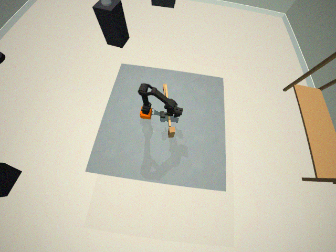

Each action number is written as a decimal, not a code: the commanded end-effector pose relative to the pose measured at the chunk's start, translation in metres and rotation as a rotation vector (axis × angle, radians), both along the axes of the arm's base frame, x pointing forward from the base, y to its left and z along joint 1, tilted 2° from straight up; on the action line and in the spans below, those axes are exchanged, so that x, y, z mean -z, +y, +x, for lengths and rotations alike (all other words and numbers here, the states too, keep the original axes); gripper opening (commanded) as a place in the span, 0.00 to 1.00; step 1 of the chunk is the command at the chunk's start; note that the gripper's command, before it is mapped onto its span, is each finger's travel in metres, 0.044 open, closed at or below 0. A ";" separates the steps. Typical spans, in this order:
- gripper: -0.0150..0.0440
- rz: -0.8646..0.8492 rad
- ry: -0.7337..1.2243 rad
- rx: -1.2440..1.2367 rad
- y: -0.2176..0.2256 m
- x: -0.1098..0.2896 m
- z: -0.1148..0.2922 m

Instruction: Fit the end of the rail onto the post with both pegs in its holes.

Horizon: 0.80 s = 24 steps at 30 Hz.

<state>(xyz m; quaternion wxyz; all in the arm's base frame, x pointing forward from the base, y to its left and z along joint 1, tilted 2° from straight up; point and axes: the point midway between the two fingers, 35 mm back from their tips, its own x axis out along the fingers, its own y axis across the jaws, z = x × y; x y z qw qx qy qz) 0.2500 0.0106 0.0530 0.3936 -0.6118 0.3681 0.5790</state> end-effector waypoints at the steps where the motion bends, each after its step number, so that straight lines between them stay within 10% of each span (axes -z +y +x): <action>1: 1.00 0.004 0.002 0.005 0.001 0.006 0.001; 24: 1.00 0.004 0.003 0.005 0.001 0.043 0.001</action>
